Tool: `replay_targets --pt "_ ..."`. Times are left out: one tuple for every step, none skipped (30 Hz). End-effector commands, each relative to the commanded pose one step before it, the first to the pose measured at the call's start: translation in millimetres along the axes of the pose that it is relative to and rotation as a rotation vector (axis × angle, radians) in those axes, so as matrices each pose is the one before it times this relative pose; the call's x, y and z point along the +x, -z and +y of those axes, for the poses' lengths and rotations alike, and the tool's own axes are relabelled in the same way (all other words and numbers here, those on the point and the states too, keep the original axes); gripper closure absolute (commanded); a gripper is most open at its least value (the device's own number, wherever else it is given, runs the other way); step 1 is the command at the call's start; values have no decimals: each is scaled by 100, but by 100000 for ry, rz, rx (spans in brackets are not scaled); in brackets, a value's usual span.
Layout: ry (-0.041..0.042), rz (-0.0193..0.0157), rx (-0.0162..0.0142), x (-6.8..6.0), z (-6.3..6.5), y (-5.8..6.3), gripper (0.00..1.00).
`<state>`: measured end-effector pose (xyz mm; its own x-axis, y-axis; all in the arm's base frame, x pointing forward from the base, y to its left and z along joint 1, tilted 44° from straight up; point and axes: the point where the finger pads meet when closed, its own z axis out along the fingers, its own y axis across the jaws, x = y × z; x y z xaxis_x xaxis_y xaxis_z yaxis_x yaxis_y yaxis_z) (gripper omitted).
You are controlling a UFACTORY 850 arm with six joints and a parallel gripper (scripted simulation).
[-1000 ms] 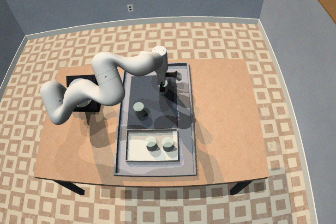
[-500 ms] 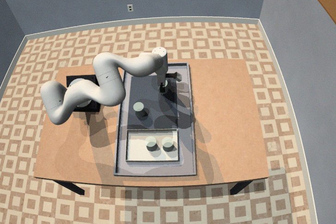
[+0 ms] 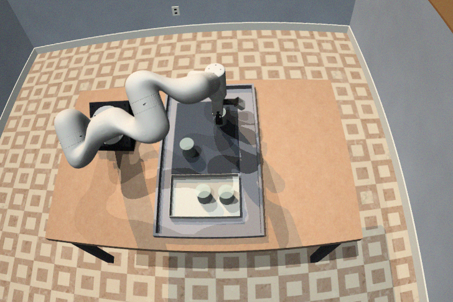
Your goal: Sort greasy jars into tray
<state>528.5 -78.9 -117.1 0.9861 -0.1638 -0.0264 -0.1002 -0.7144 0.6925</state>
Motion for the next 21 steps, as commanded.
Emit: replay_targets --pt "-55 157 60 79 -14 86 12" --pt "0 0 0 0 0 0 12" --pt "0 0 0 0 0 0 12" --pt "0 0 0 0 0 0 12" --pt "0 0 0 0 0 0 12" --pt "0 0 0 0 0 0 12" --pt "0 0 0 0 0 0 12" --pt "0 0 0 0 0 0 12" --pt "0 0 0 0 0 0 12" --pt "0 0 0 0 0 0 12" --pt "0 0 0 0 0 0 15" --pt "0 0 0 0 0 0 15" --pt "0 0 0 0 0 0 15" --pt "0 0 0 0 0 0 15" --pt "0 0 0 0 0 0 15" --pt "0 0 0 0 0 0 15" --pt "0 0 0 0 0 0 15" --pt "0 0 0 0 0 0 15" --pt "0 0 0 0 0 0 15" --pt "0 0 0 0 0 0 15" --pt "0 0 0 0 0 0 15"
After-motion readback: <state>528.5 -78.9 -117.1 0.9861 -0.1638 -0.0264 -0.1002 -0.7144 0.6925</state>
